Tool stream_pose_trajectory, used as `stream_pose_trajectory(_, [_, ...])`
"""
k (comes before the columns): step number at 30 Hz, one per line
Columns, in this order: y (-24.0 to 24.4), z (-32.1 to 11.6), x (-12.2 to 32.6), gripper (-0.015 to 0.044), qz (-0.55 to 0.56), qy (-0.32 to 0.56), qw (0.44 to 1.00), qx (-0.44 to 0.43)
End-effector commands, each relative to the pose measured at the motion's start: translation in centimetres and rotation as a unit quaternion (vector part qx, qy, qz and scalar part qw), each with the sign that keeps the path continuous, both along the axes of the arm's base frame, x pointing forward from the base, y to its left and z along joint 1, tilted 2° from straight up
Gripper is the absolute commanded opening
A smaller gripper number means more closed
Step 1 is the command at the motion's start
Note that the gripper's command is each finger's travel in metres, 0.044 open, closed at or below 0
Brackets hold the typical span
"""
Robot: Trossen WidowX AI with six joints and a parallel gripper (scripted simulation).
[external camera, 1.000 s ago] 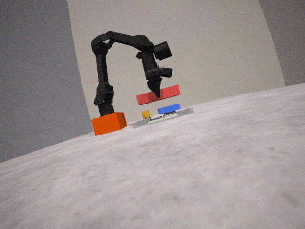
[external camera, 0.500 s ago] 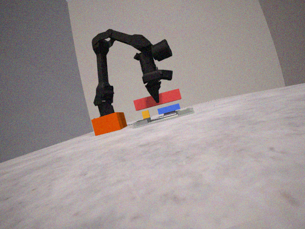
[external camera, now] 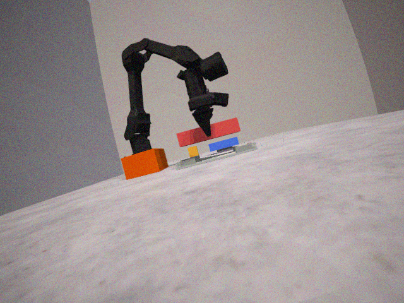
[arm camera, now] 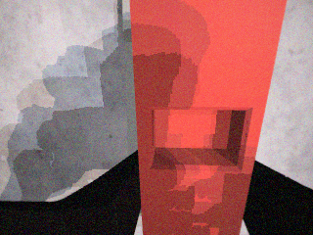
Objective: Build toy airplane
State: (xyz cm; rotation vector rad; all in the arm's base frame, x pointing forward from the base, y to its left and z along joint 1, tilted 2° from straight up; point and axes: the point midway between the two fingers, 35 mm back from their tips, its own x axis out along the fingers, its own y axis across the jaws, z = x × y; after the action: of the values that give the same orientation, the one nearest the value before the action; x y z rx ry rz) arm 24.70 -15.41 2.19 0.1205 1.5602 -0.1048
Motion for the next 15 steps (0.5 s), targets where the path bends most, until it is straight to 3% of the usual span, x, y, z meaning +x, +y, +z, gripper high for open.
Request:
stream_pose_trajectory(1, [-0.1, 0.0, 0.0, 0.0195, 0.002, 0.0, 1.0, -0.003])
stream_pose_trajectory(15, [-0.2, -1.5, 0.1, 0.0195, 0.002, 0.0, 1.0, -0.003])
